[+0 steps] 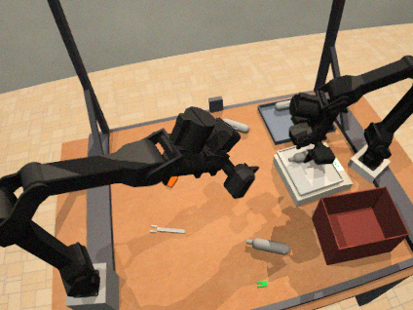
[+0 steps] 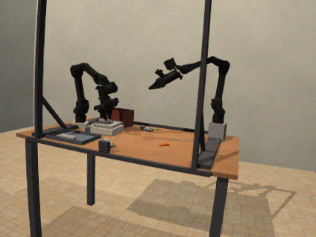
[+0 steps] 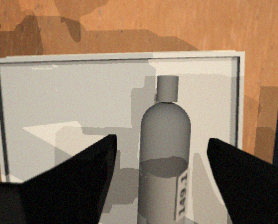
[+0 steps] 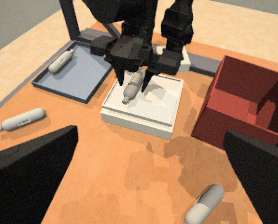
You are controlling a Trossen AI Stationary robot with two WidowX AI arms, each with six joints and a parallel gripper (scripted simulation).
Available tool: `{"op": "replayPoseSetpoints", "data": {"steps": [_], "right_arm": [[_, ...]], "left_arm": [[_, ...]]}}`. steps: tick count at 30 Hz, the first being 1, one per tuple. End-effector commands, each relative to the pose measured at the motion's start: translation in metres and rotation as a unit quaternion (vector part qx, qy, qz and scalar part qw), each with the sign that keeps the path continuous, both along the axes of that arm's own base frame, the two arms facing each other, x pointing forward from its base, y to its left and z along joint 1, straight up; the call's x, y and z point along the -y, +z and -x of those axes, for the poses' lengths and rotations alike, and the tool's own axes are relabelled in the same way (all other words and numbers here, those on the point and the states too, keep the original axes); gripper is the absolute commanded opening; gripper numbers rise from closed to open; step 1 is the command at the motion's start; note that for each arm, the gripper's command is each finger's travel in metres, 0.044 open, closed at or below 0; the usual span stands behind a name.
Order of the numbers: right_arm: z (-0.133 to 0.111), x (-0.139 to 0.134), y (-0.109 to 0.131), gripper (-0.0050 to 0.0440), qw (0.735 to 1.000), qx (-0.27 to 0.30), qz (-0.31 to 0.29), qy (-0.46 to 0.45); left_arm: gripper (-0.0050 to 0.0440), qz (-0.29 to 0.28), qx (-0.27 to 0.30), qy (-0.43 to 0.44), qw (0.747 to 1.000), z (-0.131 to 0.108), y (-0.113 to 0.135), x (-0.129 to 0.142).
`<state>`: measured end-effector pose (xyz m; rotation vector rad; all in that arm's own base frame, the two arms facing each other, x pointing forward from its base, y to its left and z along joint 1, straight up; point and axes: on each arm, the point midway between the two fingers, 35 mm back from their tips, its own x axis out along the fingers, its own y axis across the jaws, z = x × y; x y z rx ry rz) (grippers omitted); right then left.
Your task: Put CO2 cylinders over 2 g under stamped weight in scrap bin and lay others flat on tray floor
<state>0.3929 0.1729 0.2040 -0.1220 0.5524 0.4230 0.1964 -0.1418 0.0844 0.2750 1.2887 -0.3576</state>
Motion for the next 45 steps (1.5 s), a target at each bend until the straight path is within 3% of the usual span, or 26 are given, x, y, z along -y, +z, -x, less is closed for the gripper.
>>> {"op": "replayPoseSetpoints", "data": {"steps": [1, 10, 16, 30, 34, 38, 45], "right_arm": [[0.000, -0.001, 0.010, 0.0440, 1.000, 0.011, -0.005, 0.002], [0.000, -0.001, 0.010, 0.0440, 1.000, 0.011, -0.005, 0.002], [0.000, -0.001, 0.010, 0.0440, 1.000, 0.011, -0.005, 0.002], [0.000, -0.001, 0.010, 0.0440, 1.000, 0.011, -0.005, 0.002], [0.000, -0.001, 0.010, 0.0440, 1.000, 0.011, -0.005, 0.002], [0.000, -0.001, 0.010, 0.0440, 1.000, 0.011, -0.005, 0.002], [0.000, -0.001, 0.010, 0.0440, 1.000, 0.011, -0.005, 0.002]], "left_arm": [[0.0254, 0.001, 0.001, -0.002, 1.000, -0.003, -0.006, 0.001], [0.0254, 0.001, 0.001, -0.002, 1.000, -0.005, -0.015, 0.002], [0.0194, 0.005, 0.006, -0.002, 1.000, -0.008, -0.012, 0.004], [0.0127, 0.007, 0.009, -0.001, 1.000, -0.006, -0.010, 0.004], [0.0083, 0.007, 0.009, -0.001, 1.000, -0.006, -0.010, 0.004], [0.0000, 0.012, 0.016, -0.002, 1.000, -0.009, 0.007, 0.005], [-0.0003, 0.012, 0.016, -0.002, 1.000, -0.007, 0.061, 0.004]]}}
